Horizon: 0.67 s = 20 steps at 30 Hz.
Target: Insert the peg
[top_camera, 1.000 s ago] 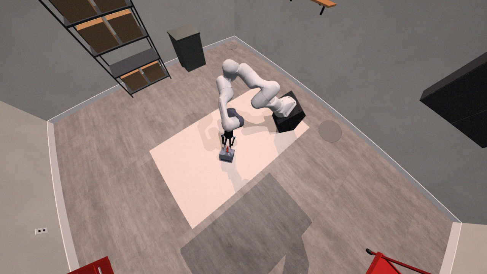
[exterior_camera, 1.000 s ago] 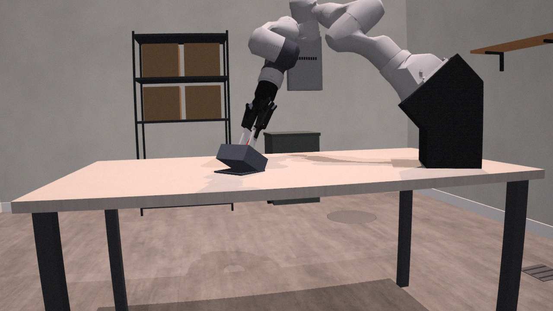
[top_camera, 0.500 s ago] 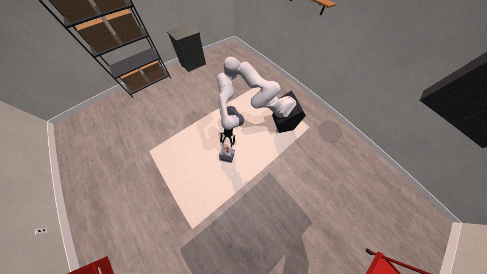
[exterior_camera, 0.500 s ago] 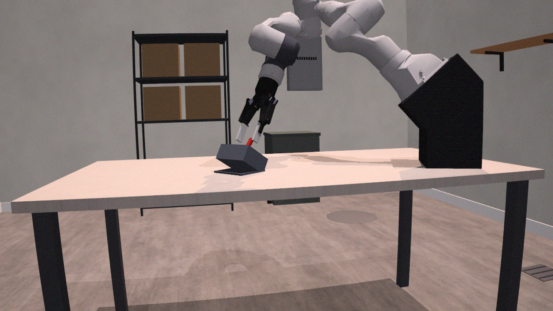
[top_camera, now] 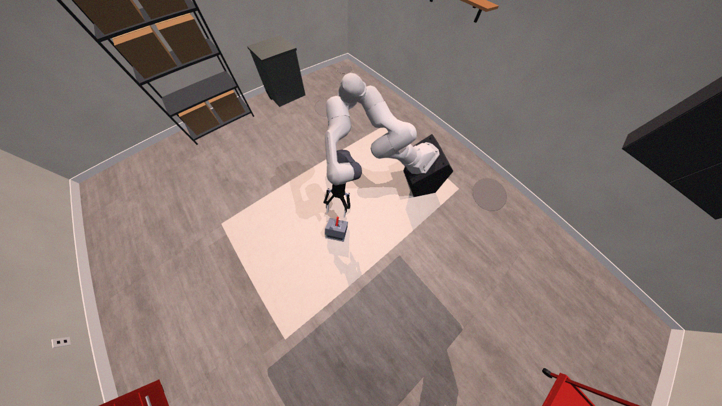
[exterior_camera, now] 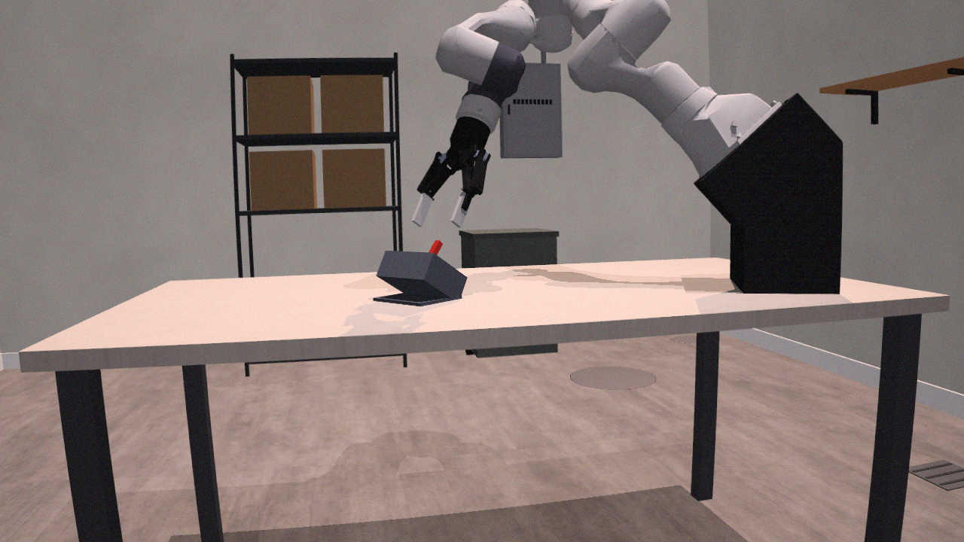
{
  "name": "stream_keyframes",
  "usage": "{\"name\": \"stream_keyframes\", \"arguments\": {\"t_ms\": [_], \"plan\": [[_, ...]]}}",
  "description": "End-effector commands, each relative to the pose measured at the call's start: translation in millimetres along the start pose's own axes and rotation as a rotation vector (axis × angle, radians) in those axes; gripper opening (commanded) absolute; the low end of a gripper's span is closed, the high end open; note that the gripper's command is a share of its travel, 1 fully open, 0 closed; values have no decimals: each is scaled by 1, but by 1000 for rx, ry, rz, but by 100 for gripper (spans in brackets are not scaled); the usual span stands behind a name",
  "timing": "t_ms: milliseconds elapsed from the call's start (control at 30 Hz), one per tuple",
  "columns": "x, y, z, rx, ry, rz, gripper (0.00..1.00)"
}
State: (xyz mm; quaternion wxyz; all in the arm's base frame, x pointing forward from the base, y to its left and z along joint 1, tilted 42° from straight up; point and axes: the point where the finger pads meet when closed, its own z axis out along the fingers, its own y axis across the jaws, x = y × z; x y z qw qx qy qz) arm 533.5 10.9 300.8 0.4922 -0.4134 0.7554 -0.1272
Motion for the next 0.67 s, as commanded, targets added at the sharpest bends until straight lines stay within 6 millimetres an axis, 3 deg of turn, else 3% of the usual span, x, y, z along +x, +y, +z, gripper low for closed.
{"name": "stream_keyframes", "arguments": {"t_ms": [0,633], "plan": [[0,8,-11,-25,-1,-22,73],[2,1,-33,-17,2,-21,100]]}}
